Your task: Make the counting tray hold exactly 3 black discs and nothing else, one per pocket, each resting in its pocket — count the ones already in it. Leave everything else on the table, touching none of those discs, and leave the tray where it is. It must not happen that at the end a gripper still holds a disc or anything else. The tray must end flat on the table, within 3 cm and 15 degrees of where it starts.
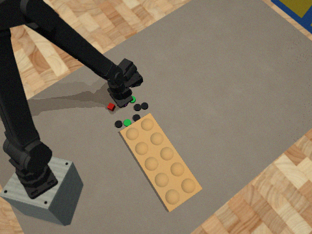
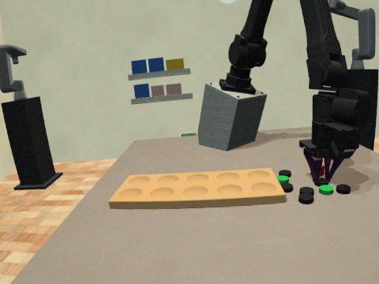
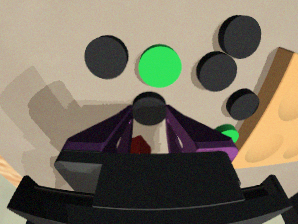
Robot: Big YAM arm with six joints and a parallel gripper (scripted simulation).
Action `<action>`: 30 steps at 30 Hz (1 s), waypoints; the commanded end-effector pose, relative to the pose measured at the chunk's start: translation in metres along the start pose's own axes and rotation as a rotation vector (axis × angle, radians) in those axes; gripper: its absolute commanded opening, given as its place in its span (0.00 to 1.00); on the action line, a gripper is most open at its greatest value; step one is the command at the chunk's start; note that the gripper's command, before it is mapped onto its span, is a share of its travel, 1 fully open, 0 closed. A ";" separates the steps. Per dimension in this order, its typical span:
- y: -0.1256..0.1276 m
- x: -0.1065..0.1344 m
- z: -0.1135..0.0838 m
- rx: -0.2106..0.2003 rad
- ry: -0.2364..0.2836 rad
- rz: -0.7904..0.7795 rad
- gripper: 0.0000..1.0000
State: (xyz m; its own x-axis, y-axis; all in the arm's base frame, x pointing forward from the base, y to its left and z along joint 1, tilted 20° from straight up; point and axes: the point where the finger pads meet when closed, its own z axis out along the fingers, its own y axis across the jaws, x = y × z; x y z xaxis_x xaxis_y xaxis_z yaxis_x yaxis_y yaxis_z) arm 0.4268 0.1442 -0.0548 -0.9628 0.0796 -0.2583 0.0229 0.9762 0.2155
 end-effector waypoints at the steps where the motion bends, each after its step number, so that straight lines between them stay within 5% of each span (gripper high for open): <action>1: 0.009 -0.017 -0.001 -0.011 -0.033 0.006 0.00; 11: 0.009 -0.018 -0.003 -0.011 -0.035 0.006 0.00; 17: -0.001 -0.009 -0.037 -0.004 -0.024 0.002 0.00; 25: 0.006 -0.027 -0.112 -0.017 -0.059 -0.003 0.00; 28: 0.007 -0.027 -0.116 -0.018 -0.061 -0.006 0.00; 30: 0.006 -0.004 -0.100 -0.003 0.000 -0.016 0.00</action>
State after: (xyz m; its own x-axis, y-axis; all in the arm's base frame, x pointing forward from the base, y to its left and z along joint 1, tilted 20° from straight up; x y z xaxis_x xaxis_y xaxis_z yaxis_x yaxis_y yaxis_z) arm 0.4083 0.1259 0.0488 -0.9516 0.0962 -0.2919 0.0285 0.9733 0.2278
